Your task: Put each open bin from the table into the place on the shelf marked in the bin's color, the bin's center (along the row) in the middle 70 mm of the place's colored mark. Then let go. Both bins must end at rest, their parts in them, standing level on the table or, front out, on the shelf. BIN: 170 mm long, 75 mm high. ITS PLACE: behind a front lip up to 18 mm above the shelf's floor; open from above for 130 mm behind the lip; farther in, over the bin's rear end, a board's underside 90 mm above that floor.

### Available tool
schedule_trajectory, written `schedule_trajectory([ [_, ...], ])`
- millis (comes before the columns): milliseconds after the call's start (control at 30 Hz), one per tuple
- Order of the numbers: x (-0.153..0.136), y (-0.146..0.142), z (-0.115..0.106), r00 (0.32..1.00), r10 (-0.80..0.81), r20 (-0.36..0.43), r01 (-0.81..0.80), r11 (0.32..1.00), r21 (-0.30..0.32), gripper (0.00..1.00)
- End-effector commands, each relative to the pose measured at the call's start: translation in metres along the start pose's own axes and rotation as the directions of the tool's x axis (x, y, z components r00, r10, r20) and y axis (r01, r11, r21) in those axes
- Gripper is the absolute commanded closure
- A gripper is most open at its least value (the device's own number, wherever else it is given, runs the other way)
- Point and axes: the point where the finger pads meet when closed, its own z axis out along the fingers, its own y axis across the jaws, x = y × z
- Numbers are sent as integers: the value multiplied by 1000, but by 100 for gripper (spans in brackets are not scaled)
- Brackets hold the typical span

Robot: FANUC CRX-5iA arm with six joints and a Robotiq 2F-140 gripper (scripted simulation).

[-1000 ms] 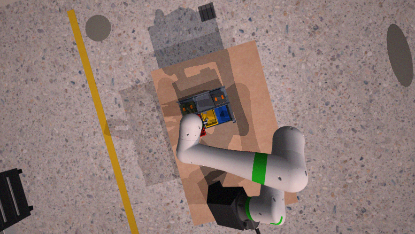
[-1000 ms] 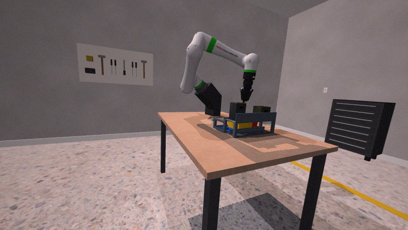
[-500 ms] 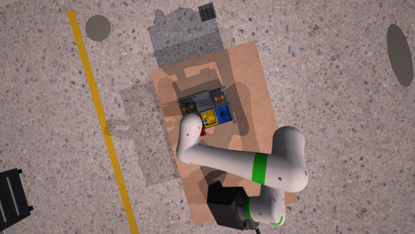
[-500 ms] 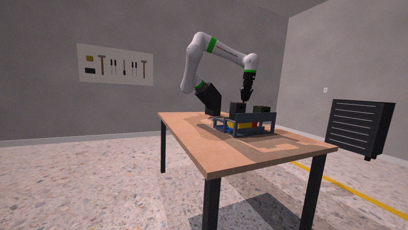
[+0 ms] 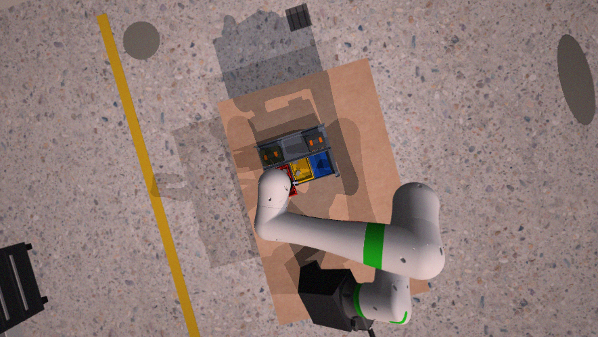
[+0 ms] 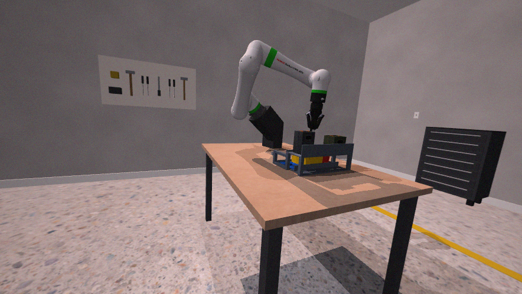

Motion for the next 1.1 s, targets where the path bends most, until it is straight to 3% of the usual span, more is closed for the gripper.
schedule_trajectory([
  [0,12,5,3,986,165,25,-165,986,-4,100],
  [633,46,14,12,830,556,46,-555,831,-36,100],
  [667,52,15,13,786,617,46,-616,787,-43,100],
  [1067,77,18,21,571,820,38,-817,572,-73,100],
])
